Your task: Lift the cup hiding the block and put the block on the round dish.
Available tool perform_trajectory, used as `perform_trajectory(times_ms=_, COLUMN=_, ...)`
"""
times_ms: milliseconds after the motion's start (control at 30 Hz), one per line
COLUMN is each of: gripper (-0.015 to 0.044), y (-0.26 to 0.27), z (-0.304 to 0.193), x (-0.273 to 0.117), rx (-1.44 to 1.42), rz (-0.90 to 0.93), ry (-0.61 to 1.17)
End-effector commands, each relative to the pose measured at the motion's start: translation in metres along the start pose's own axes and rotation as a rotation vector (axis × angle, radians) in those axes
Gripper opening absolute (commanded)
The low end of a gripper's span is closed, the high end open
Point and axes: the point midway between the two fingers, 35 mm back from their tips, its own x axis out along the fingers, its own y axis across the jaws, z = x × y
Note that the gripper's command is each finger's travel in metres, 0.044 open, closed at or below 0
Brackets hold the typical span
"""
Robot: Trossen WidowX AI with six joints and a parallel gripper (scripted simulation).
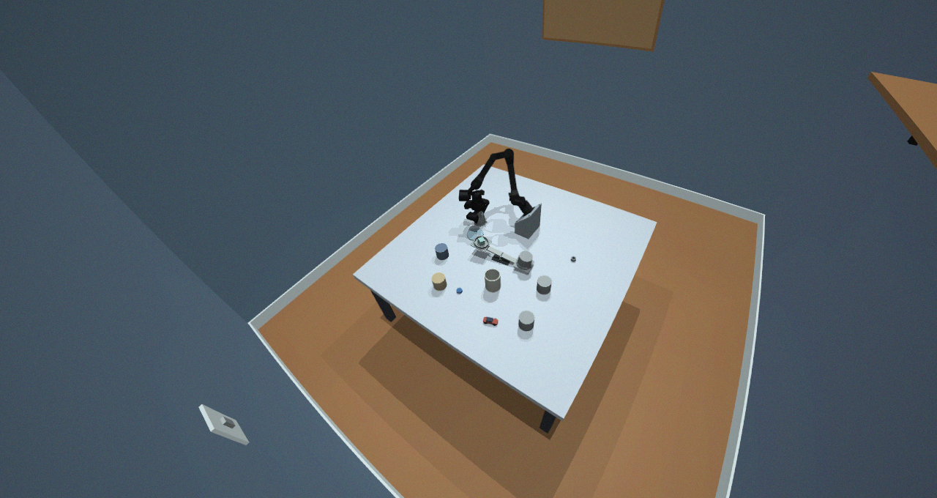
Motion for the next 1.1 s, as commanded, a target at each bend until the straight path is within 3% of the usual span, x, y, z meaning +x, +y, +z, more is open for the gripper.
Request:
perform_trajectory(times_ms=0, gripper=0.0368, y=0.000, z=0.000, x=0.000, rx=0.003, rz=0.000, ry=-0.001)
perform_trajectory(times_ms=100, gripper=0.0440, y=0.001, z=0.000, x=-0.009, rx=0.003, rz=0.001, ry=0.001)
perform_trajectory(times_ms=233, gripper=0.0440, y=0.001, z=0.000, x=-0.052, rx=0.002, rz=0.005, ry=0.003)
perform_trajectory(times_ms=400, gripper=0.0440, y=0.000, z=0.000, x=-0.054, rx=0.001, rz=0.005, ry=0.002)
perform_trajectory(times_ms=633, gripper=0.0260, y=0.012, z=0.008, x=-0.070, rx=-0.132, rz=0.057, ry=-0.023)
perform_trajectory(times_ms=1067, gripper=0.0260, y=0.052, z=-0.004, x=-0.070, rx=-0.530, rz=0.075, ry=0.023)
